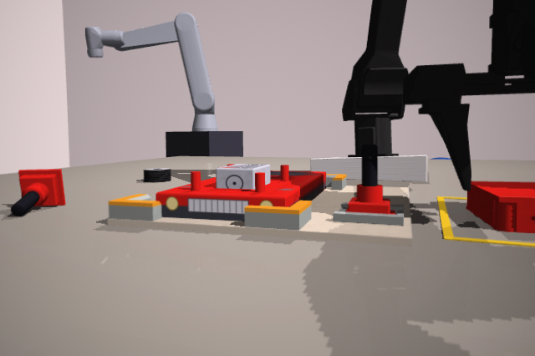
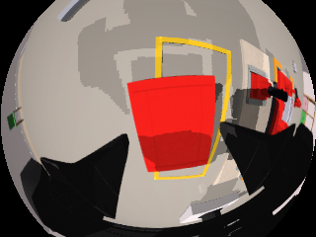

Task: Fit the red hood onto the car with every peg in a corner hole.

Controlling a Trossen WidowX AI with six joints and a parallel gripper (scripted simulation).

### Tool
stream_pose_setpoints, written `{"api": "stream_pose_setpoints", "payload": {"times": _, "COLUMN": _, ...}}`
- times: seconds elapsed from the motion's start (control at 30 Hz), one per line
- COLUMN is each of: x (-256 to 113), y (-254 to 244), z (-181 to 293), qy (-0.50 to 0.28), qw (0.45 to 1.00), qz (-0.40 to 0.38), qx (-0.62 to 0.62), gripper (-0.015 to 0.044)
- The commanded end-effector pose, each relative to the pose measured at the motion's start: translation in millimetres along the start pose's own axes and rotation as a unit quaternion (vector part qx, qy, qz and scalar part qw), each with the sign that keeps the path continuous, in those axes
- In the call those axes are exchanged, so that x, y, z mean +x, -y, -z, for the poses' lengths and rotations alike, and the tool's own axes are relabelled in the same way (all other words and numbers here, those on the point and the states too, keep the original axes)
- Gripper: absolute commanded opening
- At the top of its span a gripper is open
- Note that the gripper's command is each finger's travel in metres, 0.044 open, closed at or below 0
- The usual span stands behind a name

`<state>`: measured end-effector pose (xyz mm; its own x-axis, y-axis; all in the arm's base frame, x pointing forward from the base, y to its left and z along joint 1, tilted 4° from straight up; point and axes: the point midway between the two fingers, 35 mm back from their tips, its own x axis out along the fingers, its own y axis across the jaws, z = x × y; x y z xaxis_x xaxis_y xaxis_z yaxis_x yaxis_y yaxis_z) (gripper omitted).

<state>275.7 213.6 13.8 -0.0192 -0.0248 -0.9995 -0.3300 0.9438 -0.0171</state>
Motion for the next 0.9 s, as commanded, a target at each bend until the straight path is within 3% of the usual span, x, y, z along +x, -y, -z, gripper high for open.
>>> {"api": "stream_pose_setpoints", "payload": {"times": 0.0, "x": 3.1, "y": 0.8, "z": 0.0, "qy": 0.0, "qw": 1.0, "qz": 0.002, "qx": 0.001, "gripper": 0.044}}
{"api": "stream_pose_setpoints", "payload": {"times": 0.8, "x": 14.9, "y": 0.9, "z": 0.2, "qy": 0.0, "qw": 1.0, "qz": 0.002, "qx": 0.001, "gripper": 0.044}}
{"api": "stream_pose_setpoints", "payload": {"times": 0.87, "x": 12.3, "y": 0.1, "z": 0.1, "qy": 0.0, "qw": 1.0, "qz": 0.0, "qx": 0.0, "gripper": 0.0387}}
